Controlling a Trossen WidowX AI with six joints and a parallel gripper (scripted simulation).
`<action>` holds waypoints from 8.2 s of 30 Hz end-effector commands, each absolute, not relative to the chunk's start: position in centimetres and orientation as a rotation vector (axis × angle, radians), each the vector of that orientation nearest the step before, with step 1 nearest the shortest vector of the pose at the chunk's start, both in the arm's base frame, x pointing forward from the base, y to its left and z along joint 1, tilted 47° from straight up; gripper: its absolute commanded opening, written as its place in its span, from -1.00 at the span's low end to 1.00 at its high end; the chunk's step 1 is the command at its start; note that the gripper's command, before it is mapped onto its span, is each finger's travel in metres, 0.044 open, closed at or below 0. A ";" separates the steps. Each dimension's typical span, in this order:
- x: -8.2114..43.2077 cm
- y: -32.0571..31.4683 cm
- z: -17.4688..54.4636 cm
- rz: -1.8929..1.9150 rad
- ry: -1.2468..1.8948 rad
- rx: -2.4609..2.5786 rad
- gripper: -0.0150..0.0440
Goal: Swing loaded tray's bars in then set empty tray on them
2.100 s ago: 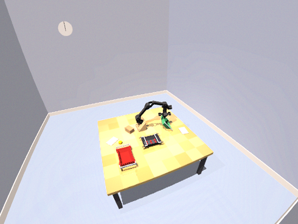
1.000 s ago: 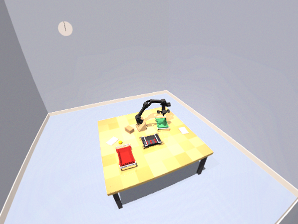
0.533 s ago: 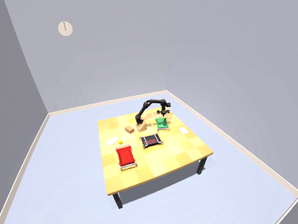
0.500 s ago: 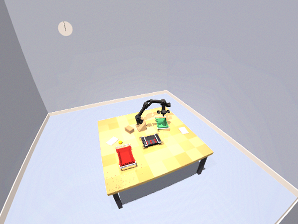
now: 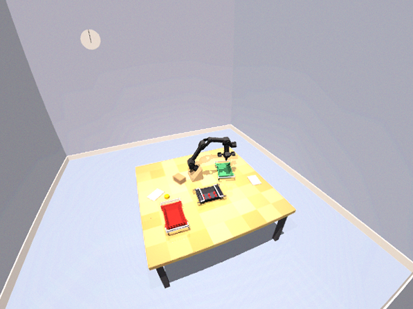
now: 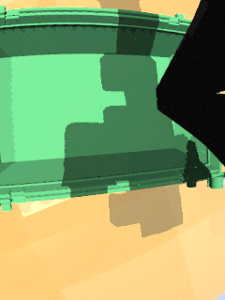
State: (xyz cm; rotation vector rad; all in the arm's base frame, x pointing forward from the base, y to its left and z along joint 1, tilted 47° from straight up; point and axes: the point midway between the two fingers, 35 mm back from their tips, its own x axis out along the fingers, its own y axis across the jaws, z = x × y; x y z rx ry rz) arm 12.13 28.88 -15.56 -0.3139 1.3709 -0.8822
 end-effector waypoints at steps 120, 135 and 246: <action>7.8 11.9 -20.2 -0.895 1.369 -0.322 -0.31; 8.2 15.9 -16.6 -0.894 1.370 -0.321 -0.49; 21.3 27.1 -7.5 -1.096 1.194 0.006 -0.49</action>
